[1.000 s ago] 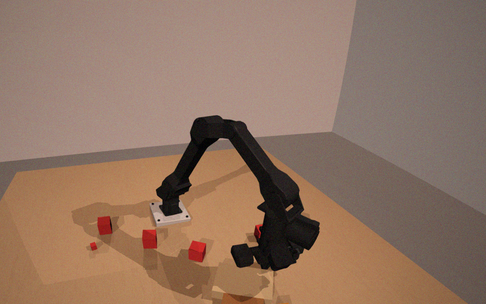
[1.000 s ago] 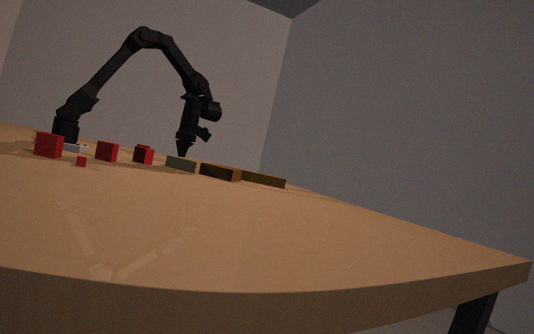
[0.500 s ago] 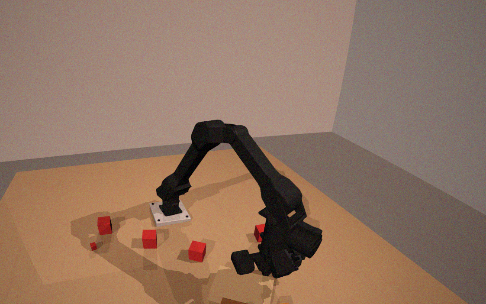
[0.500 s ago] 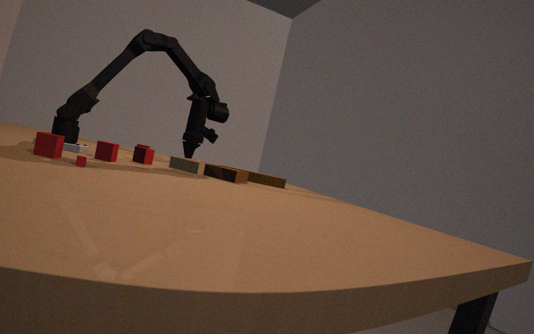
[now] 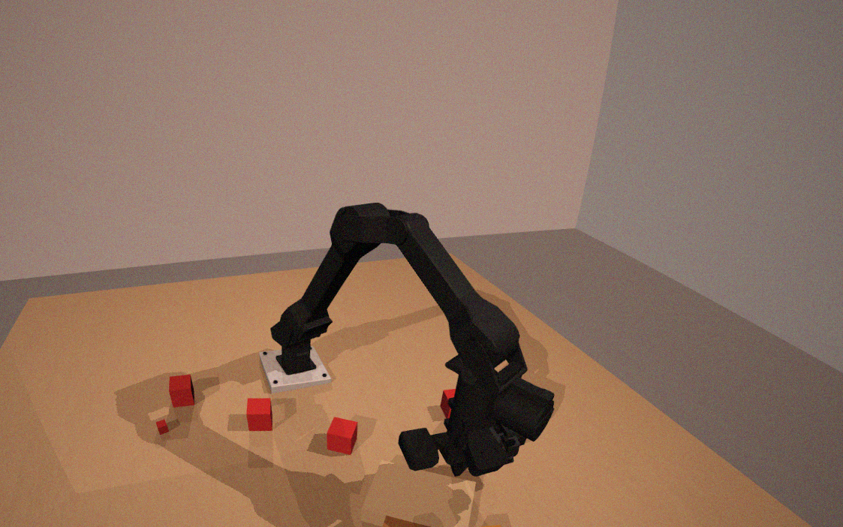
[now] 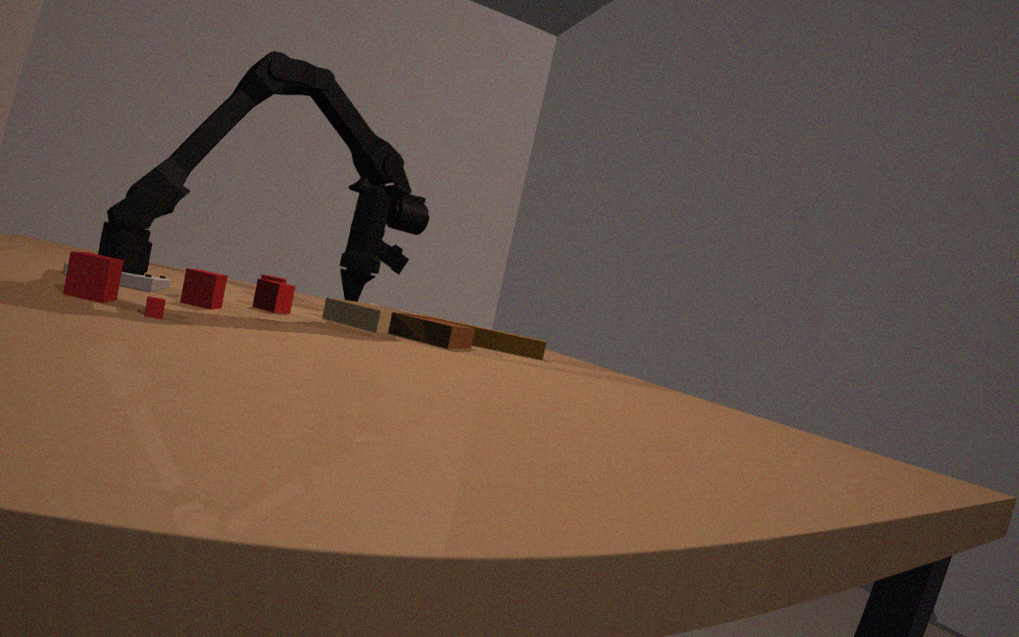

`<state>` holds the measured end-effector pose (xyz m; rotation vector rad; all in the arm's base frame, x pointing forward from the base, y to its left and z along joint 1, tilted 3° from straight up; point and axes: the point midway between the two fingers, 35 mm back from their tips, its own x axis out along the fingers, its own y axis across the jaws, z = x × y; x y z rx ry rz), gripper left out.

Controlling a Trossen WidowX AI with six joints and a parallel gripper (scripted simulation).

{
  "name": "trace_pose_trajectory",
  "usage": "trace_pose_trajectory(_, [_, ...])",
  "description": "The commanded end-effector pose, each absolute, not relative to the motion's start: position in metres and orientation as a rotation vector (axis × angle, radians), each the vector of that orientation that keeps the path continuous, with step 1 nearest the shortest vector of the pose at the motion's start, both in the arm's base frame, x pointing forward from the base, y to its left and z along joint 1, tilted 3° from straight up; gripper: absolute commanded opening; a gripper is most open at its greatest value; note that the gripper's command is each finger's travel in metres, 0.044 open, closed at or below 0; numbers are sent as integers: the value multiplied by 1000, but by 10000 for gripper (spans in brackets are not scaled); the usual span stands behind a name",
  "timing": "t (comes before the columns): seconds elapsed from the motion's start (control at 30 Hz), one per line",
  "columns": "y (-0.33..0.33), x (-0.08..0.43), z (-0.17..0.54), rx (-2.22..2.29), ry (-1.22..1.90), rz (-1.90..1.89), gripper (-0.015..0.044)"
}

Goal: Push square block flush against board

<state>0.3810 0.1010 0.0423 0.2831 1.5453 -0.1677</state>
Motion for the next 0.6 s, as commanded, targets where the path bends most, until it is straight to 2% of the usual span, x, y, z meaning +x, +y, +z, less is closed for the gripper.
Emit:
trace_pose_trajectory(0.0, [103, 373, 40, 283, 1551, -179, 0])
trace_pose_trajectory(0.57, [112, 348, 38, 283, 1554, -179, 0])
